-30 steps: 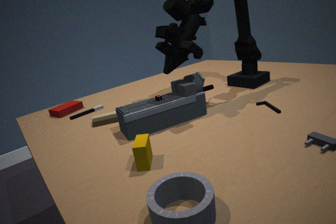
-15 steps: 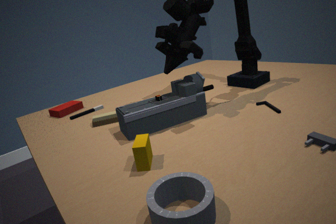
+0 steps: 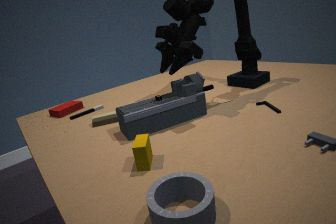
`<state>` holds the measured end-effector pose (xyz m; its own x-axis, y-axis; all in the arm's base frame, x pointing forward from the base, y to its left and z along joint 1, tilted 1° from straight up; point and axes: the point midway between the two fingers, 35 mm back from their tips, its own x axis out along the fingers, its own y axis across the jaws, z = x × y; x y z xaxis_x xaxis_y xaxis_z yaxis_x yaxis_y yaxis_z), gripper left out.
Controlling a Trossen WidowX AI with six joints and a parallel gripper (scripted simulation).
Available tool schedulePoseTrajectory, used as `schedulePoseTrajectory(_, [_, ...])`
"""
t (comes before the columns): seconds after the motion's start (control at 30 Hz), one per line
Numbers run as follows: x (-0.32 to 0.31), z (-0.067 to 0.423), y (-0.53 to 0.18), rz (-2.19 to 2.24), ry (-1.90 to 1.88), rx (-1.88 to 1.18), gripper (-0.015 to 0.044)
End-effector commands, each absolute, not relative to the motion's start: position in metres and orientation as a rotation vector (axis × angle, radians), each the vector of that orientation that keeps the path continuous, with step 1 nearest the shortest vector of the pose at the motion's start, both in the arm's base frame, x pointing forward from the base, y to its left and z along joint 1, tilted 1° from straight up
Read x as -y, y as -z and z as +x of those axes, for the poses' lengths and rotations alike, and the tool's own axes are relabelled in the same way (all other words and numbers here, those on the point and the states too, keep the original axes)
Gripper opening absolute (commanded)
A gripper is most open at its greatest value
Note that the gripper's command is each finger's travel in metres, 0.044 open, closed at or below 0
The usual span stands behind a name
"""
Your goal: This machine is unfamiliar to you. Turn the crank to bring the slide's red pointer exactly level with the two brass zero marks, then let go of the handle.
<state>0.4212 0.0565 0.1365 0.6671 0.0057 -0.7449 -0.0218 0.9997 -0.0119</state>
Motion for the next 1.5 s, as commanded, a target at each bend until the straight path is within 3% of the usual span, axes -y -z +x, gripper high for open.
schedulePoseTrajectory(0.0, [-0.0563,0.4212,-0.1365,-0.021,-0.014,-0.84,0.0368])
schedulePoseTrajectory(0.1, [-0.0563,0.4212,-0.1365,-0.021,-0.014,-0.84,0.044])
schedulePoseTrajectory(0.13, [-0.0563,0.4212,-0.1365,-0.021,-0.014,-0.84,0.044])
schedulePoseTrajectory(0.7, [-0.0563,0.4212,-0.1365,-0.021,-0.014,-0.84,0.0])
schedulePoseTrajectory(1.4, [-0.0565,0.4212,-0.1365,-0.021,-0.015,-0.84,0.0])
schedulePoseTrajectory(1.47, [-0.0565,0.4212,-0.1365,-0.021,-0.015,-0.84,0.0053])
